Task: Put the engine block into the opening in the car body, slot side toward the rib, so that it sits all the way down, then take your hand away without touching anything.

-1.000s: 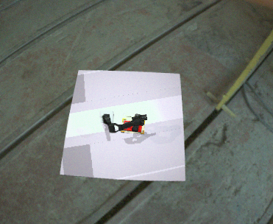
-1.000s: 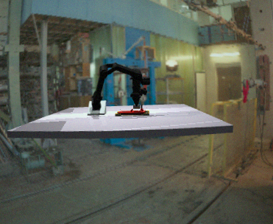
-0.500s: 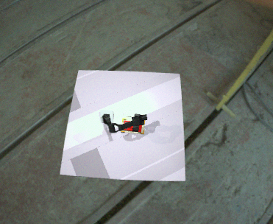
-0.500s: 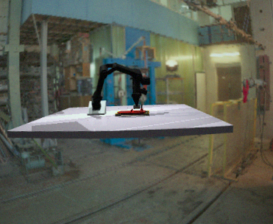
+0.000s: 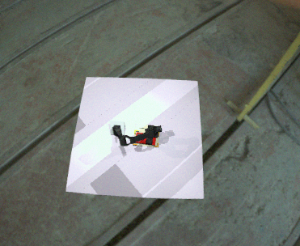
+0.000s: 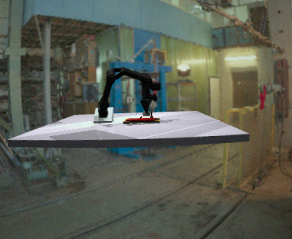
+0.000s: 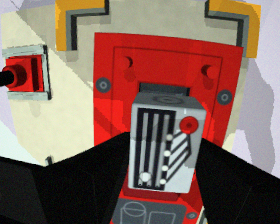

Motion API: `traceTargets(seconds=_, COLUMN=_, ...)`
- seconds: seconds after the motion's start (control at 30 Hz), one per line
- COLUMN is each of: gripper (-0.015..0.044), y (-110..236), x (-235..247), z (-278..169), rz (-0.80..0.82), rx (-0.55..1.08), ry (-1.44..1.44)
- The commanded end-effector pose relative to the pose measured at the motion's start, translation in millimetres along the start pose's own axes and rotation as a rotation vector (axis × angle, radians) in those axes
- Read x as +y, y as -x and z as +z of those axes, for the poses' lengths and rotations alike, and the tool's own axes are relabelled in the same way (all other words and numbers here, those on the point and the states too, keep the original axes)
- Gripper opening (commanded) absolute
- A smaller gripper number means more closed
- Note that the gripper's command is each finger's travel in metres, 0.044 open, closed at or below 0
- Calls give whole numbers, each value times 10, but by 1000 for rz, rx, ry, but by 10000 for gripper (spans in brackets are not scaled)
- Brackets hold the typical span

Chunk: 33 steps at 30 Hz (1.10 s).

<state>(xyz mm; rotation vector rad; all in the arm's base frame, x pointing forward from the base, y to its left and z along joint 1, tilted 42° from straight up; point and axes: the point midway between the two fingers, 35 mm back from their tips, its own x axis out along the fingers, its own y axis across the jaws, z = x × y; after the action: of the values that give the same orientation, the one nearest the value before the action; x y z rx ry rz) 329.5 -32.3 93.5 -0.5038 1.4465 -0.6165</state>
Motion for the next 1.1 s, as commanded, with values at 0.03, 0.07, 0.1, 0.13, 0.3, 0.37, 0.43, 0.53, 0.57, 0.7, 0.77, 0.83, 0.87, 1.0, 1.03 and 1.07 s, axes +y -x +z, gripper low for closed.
traceTargets(seconds=0.03, gripper=160, y=1, x=-6, z=4, rz=-4, rx=-2, ry=-89)
traceTargets(seconds=0.07, gripper=160, y=-1, x=-6, z=4, rz=-4, rx=-2, ry=-97)
traceTargets(seconds=0.1, gripper=160, y=-3, x=-6, z=4, rz=-4, rx=-2, ry=-110)
traceTargets(seconds=0.13, gripper=160, y=-6, x=-7, z=5, rz=-4, rx=-2, ry=-128)
traceTargets(seconds=0.3, gripper=160, y=-15, x=-7, z=4, rz=-4, rx=-2, ry=-103)
traceTargets(seconds=0.37, gripper=160, y=-18, x=-8, z=4, rz=-4, rx=-2, ry=-64)
traceTargets(seconds=0.43, gripper=160, y=-22, x=-7, z=4, rz=-4, rx=-2, ry=-18)
traceTargets(seconds=0.53, gripper=160, y=-29, x=-6, z=3, rz=-5, rx=-2, ry=55)
traceTargets(seconds=0.57, gripper=160, y=-33, x=-6, z=3, rz=-5, rx=-2, ry=65)
traceTargets(seconds=0.7, gripper=160, y=-40, x=-5, z=3, rz=-5, rx=-2, ry=39)
traceTargets(seconds=0.77, gripper=160, y=-44, x=-5, z=4, rz=-5, rx=-2, ry=6)
traceTargets(seconds=0.83, gripper=160, y=-49, x=-5, z=4, rz=-5, rx=-2, ry=-24)
traceTargets(seconds=0.87, gripper=160, y=-51, x=-5, z=4, rz=-5, rx=-2, ry=-35)
traceTargets(seconds=1.0, gripper=160, y=-61, x=-5, z=4, rz=-5, rx=-2, ry=-54)
traceTargets(seconds=1.03, gripper=160, y=-63, x=-5, z=4, rz=-5, rx=-2, ry=-51)
traceTargets(seconds=1.07, gripper=160, y=-66, x=-5, z=4, rz=-5, rx=-2, ry=-47)
